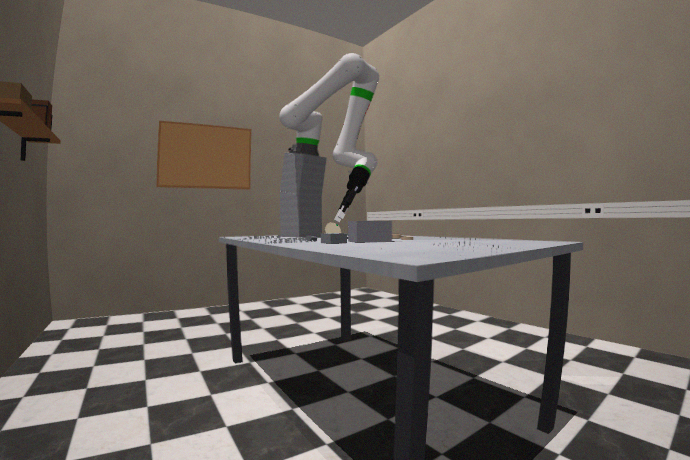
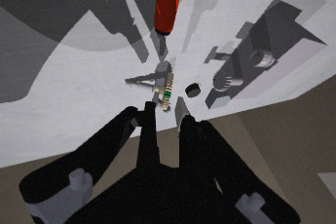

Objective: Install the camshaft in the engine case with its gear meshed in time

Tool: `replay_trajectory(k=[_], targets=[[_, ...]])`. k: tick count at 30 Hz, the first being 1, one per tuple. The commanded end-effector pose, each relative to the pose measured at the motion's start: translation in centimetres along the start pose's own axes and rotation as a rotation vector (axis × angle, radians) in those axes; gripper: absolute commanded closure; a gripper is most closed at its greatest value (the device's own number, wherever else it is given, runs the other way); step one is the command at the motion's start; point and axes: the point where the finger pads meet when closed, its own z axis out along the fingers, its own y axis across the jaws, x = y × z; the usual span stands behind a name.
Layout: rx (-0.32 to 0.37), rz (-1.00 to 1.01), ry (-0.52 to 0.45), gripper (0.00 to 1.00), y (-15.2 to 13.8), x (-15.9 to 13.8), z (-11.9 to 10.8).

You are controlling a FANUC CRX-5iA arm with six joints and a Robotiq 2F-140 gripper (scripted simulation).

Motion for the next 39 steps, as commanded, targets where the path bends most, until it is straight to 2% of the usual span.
replay_trajectory(k=[1, 22, 39], targets=[[-0.001, 0.001, 0.000, 0.71, 0.0, 0.0, 0.4], [-0.001, 0.001, 0.000, 0.71, 0.0, 0.0, 4.6], [-0.001, 0.001, 0.000, 0.71, 0.0, 0.0, 5.1]])
